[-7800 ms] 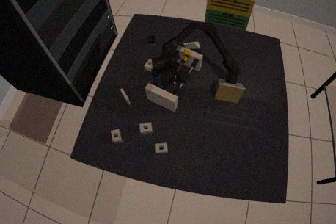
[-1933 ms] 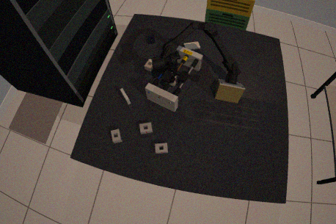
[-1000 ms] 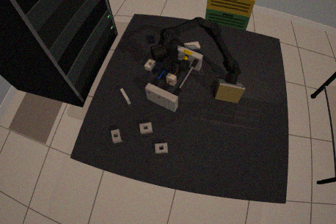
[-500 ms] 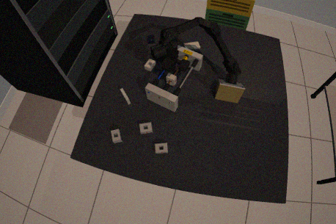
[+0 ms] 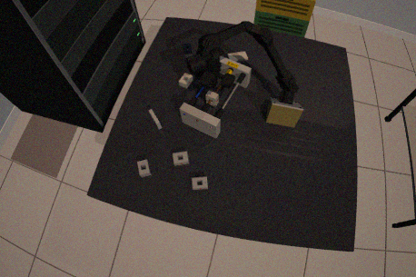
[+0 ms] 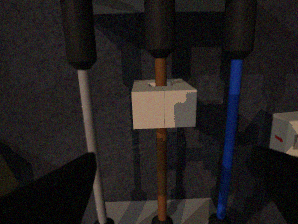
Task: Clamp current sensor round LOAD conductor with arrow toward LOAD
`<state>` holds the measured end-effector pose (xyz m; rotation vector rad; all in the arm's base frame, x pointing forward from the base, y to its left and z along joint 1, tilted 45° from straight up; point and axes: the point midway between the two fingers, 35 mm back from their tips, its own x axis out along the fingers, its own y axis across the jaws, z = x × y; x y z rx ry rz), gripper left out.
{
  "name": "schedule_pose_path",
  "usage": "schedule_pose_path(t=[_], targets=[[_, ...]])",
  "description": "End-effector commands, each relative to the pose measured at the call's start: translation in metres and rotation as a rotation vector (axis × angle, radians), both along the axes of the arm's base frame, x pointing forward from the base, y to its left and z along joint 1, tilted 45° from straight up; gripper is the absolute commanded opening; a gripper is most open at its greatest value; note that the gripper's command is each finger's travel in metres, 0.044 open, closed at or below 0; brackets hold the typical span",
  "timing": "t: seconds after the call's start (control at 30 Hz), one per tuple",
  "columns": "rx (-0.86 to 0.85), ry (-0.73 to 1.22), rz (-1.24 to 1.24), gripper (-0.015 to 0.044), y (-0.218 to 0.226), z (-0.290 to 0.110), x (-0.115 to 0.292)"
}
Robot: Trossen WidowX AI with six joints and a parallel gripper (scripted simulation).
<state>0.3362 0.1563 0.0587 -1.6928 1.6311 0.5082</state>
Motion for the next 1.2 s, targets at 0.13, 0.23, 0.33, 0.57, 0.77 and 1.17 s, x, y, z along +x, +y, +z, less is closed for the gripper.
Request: schedule_pose_path(t=[0.13,0.23,0.33,0.57,0.77,1.17], targets=[[0.020,-0.013,-0.006,0.0440,-0.002,0.004,-0.001],[0.107,-0.071,-0.029,0.0440,-0.012,0.021,-0.008],[0.199,-0.135,-0.049,0.0440,-0.023,0.036,-0.017],[0.408,-0.292,-0.079,0.0440,-0.049,0.061,-0.043],[0.579,-0.437,-0.084,0.0440,-0.070,0.072,-0.067],[0.784,-0.644,-0.062,0.0440,-0.091,0.070,-0.098]])
